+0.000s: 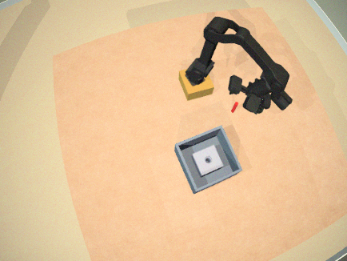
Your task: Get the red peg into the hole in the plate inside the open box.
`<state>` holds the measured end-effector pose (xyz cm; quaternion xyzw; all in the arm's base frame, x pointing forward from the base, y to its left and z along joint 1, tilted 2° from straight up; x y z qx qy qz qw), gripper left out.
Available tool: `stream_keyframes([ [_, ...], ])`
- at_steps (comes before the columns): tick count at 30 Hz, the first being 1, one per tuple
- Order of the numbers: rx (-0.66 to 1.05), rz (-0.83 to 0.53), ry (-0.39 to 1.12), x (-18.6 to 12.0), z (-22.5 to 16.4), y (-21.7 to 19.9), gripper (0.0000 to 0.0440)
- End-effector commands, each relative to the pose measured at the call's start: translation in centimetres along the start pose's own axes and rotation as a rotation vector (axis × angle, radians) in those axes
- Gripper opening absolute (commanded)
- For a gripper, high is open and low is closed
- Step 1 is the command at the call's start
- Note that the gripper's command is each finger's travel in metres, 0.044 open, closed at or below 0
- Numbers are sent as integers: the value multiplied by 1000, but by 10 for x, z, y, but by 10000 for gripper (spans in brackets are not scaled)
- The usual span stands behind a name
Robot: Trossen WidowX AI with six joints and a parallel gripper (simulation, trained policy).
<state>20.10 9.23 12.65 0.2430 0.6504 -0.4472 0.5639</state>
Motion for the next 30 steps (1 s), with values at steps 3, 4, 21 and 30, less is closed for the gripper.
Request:
stream_keyframes([
  [3,10,-11,-45,21,-6,4,440],
  [4,9,-11,-52,25,-6,5,440],
  [21,-7,50,-156,95,-6,24,437],
  [30,-13,28,-158,121,-6,23,243],
])
Point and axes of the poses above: the point midway between the two fingers, 35 mm back from their tips, its own x axis out along the fingers, its own y axis across the jaws, z = x × y, the point moved 2 cm from there along -x, back along the fingers, and after that the axes turned 15 degrees about x, right-handed, at the moved point
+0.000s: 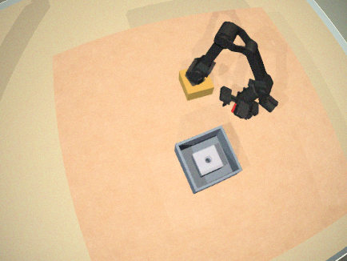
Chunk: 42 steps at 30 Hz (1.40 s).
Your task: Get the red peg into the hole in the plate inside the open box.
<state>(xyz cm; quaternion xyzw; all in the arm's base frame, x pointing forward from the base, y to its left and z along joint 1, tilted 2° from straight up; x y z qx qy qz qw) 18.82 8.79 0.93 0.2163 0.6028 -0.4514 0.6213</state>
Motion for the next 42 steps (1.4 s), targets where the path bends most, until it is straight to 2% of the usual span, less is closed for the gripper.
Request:
stream_keyframes([
  [1,-4,-12,-3,7,-1,-1,216],
  [7,-5,-50,1,10,-1,-6,59],
  [10,-10,-73,-2,10,0,-9,0],
  [24,-2,-57,-121,-44,40,-20,0],
  [33,72,-17,-173,-82,73,-23,0],
  [42,199,17,-195,-96,112,-25,0],
])
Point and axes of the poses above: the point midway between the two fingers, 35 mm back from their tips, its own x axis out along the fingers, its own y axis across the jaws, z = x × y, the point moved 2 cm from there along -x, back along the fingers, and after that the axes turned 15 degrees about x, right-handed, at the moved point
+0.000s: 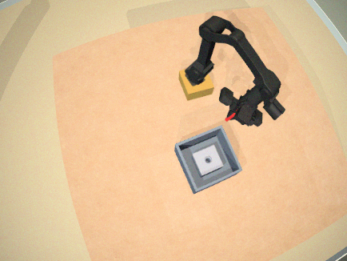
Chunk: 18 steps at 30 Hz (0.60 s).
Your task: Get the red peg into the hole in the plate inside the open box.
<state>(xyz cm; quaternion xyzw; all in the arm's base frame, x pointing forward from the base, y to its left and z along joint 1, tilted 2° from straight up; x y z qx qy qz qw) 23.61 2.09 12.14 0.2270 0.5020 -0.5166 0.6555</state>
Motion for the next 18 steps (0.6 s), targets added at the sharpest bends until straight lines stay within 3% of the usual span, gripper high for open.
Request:
stream_keyframes([
  [1,45,11,-9,-1,16,2,0],
  [18,199,47,10,28,92,13,0],
])
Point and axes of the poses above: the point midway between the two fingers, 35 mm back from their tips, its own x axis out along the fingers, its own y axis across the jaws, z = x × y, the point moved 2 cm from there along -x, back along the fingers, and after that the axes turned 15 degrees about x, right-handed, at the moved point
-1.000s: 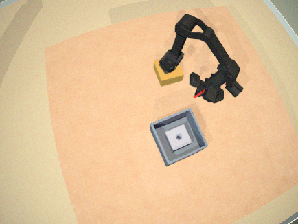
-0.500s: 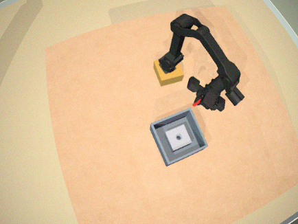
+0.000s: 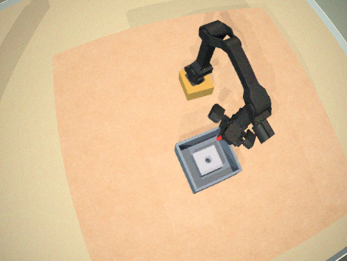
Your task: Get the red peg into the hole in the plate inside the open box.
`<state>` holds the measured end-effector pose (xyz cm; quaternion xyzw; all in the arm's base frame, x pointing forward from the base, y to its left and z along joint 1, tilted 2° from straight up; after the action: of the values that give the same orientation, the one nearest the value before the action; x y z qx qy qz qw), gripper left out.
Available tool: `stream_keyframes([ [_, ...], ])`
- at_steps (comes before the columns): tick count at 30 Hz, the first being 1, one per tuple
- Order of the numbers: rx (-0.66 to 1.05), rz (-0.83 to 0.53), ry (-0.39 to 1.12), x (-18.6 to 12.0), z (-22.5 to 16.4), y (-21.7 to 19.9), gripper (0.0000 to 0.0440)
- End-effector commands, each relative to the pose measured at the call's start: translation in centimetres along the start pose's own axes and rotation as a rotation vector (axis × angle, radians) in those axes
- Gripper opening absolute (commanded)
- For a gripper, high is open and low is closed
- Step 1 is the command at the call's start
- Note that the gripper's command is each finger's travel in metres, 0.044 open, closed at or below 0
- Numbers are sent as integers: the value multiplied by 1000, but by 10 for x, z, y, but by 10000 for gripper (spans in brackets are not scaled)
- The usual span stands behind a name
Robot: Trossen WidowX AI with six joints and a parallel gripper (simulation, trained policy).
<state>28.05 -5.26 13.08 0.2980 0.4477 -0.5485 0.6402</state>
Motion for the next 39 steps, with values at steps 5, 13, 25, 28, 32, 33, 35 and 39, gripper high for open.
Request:
stream_keyframes([
  [5,18,25,26,20,27,10,0],
  [13,-9,61,61,43,48,20,0],
  [25,-127,98,145,80,48,29,93],
  [28,-138,103,165,87,49,31,150],
  [32,-162,126,170,89,58,37,219],
  [33,-163,136,173,88,60,40,245],
  [35,-166,150,177,86,65,45,297],
  [39,-176,187,190,80,75,58,402],
])
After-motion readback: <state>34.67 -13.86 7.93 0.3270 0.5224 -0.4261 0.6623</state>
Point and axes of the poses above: the point midway between the two fingers, 35 mm back from their tips, its own x axis out along the fingers, its own y axis across the jaws, z = x × y, the point moved 2 cm from there along -x, back along the fingers, and after that the axes turned 15 degrees about x, right-handed, at the moved point
